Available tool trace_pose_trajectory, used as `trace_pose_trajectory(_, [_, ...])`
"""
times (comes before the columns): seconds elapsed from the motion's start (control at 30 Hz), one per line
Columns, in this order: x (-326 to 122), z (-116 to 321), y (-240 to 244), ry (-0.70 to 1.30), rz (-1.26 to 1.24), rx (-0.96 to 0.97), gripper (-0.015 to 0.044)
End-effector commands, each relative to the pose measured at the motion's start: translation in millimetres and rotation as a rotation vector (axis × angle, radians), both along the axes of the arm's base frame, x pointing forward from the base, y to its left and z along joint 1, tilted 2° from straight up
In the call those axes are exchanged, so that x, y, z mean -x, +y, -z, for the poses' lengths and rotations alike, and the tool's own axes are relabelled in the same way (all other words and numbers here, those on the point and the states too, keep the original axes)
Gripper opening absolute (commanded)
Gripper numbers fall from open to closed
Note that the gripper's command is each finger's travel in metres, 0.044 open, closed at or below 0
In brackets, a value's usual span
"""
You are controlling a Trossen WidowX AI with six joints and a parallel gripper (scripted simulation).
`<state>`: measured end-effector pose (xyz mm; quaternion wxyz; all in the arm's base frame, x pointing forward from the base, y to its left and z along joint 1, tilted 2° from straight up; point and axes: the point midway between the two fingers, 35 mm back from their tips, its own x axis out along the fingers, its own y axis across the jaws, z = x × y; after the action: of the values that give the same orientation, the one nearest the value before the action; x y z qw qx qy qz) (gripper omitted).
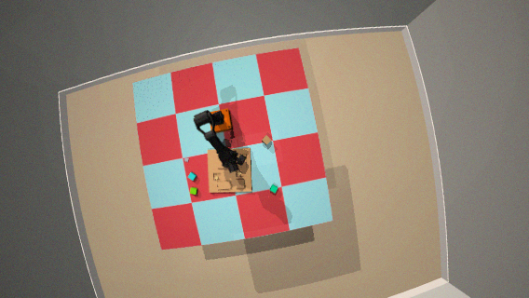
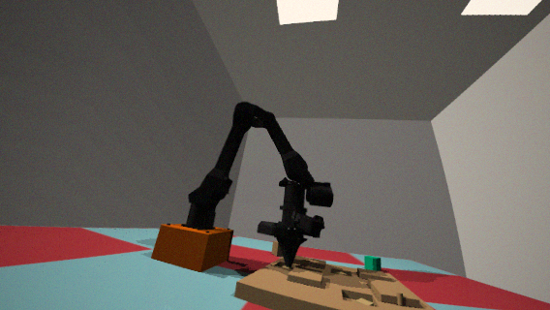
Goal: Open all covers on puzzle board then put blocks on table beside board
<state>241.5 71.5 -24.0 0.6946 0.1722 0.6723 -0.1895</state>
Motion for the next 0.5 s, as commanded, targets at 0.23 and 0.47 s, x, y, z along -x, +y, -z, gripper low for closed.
trace_pose_trajectory(0.23, [1.7,-10.0,-0.3,0.007,0.003,0.000,0.0000])
trace_pose_trajectory(0.47, [1.6,-31.4,0.4,0.010,0.002,0.002,0.0144])
